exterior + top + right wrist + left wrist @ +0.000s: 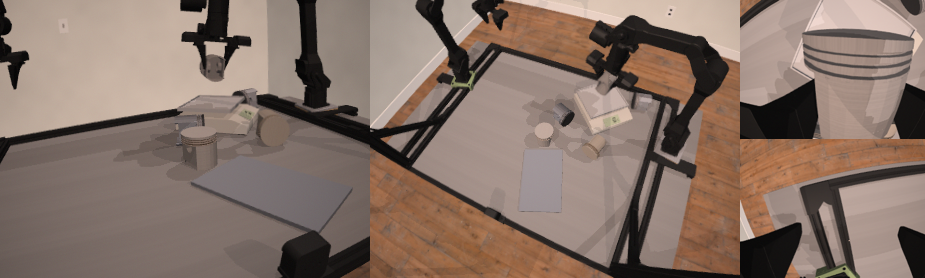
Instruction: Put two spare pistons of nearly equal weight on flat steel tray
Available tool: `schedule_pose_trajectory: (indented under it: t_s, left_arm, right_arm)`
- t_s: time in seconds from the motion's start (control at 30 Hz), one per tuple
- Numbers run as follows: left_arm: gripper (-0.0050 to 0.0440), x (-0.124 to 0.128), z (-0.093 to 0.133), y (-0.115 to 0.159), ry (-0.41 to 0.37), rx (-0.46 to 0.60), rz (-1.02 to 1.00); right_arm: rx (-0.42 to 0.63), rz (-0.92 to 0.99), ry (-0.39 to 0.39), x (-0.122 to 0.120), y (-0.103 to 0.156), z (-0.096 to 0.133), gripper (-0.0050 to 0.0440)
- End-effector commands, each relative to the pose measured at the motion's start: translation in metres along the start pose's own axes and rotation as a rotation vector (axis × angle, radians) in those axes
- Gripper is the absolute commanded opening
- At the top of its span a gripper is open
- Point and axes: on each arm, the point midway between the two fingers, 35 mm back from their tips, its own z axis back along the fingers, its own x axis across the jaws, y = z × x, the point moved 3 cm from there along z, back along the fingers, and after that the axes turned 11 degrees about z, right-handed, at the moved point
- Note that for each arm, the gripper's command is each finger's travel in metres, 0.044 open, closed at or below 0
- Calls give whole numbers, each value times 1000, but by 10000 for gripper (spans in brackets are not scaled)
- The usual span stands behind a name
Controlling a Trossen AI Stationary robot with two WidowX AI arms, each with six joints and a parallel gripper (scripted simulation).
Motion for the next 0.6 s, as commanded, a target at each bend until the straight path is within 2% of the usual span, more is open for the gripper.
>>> schedule_pose_trajectory:
  t_s: [0.0,0.57]
  left_arm:
    - [440,0,0,0,2,1,-1]
    - [440,0,0,0,2,1,-1]
  right_arm:
    - [-9,-10,-10,-1,0,-1,158]
    - [-9,-10,-10,-1,-1,-26,158]
